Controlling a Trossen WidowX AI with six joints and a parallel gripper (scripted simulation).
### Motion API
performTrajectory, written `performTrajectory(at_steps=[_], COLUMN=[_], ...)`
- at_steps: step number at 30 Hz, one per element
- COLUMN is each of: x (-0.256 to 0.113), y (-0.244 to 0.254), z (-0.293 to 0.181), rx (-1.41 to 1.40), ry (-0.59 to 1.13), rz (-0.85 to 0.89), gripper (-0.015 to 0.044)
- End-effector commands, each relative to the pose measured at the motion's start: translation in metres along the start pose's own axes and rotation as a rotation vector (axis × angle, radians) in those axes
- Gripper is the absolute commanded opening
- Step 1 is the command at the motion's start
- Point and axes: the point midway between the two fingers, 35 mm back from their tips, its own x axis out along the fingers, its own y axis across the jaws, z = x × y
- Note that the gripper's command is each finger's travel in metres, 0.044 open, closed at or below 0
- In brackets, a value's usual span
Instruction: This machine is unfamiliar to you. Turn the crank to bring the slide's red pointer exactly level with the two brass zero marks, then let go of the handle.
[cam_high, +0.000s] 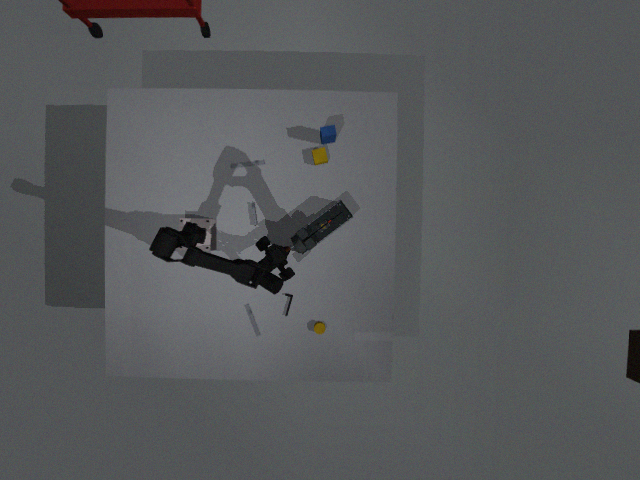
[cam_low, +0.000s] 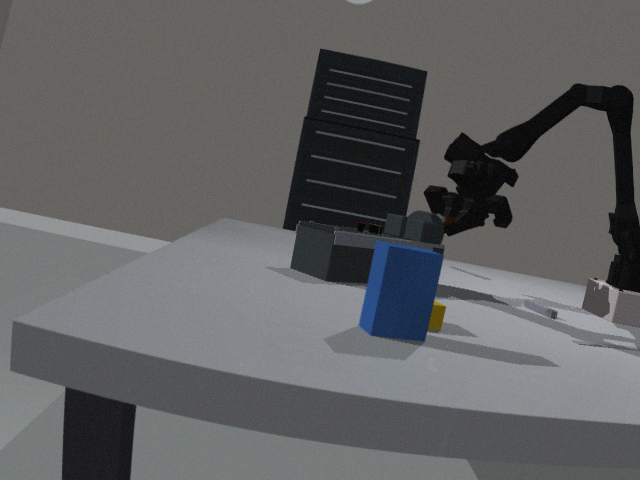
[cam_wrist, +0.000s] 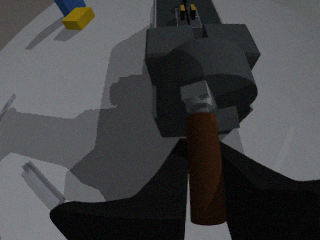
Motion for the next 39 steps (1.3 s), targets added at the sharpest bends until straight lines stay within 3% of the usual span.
performTrajectory(at_steps=[1,39], x=[-0.003,-0.001], y=[-0.008,-0.023], z=[0.003,0.001], rx=[-0.012,-0.013], ry=[-0.006,-0.006], rz=[-0.022,-0.023], gripper=[0.0000,0.0000])
